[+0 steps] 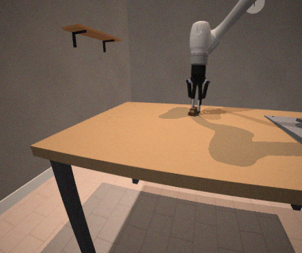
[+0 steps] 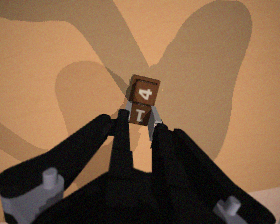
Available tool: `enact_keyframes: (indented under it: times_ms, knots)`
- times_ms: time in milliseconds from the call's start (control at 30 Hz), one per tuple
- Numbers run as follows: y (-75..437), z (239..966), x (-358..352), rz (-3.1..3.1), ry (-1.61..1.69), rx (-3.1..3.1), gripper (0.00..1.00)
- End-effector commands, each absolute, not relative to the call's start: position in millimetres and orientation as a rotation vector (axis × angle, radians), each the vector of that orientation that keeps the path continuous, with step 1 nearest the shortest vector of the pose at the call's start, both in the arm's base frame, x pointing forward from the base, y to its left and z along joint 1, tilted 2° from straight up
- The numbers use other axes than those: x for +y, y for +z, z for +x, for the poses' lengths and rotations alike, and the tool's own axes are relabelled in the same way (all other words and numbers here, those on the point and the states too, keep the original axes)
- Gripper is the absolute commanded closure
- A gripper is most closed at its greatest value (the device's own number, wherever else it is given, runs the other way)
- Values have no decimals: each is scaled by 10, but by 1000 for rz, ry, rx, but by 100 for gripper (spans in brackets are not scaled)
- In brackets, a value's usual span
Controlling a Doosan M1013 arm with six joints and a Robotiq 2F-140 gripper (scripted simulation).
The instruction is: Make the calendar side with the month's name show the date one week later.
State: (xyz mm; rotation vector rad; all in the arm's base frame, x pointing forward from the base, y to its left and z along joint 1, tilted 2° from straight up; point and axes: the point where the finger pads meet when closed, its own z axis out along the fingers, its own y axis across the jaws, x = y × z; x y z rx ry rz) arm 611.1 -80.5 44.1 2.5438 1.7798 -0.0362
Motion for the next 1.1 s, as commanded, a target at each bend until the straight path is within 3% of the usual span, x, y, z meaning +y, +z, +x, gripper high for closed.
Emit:
enact_keyframes:
  times_ms: [0, 467, 1067]
  knots:
    - [442, 6111, -805, 2544, -36, 1780, 76]
    - [442, 6111, -805, 2544, -36, 1780, 76]
    - [442, 6111, -805, 2544, -36, 1780, 65]
